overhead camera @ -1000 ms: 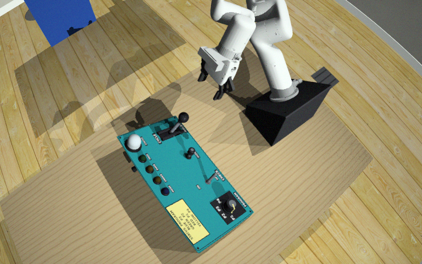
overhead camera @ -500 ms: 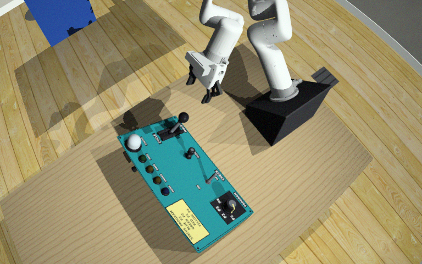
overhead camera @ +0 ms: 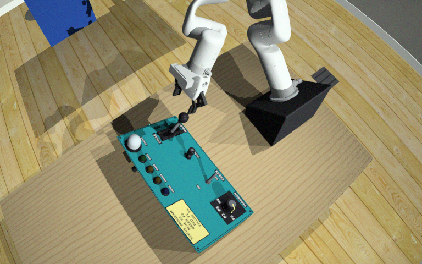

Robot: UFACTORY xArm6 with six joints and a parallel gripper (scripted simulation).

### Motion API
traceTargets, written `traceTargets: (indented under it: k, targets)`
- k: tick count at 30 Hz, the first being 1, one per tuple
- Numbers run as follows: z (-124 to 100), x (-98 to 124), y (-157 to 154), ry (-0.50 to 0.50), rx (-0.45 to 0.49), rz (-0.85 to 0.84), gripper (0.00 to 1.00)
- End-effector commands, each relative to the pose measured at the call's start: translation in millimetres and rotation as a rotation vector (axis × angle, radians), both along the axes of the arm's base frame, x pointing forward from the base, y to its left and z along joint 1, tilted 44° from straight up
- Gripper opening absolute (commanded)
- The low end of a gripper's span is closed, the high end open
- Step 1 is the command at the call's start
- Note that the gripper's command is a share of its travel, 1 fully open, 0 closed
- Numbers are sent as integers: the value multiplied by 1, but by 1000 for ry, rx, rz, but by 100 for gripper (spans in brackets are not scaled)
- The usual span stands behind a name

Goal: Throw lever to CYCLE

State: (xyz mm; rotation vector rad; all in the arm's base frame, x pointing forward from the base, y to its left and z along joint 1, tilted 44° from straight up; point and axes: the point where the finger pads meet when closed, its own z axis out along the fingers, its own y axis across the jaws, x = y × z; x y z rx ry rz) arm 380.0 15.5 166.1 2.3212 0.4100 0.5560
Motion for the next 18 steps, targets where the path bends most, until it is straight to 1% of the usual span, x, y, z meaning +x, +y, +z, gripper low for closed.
traceTargets:
  k: [1,2,18]
  targets:
    - [0,3,0,-3,1,1,100]
    - [0,3,0,-3,1,1,76]
    - [0,3,0,-3,1,1,76]
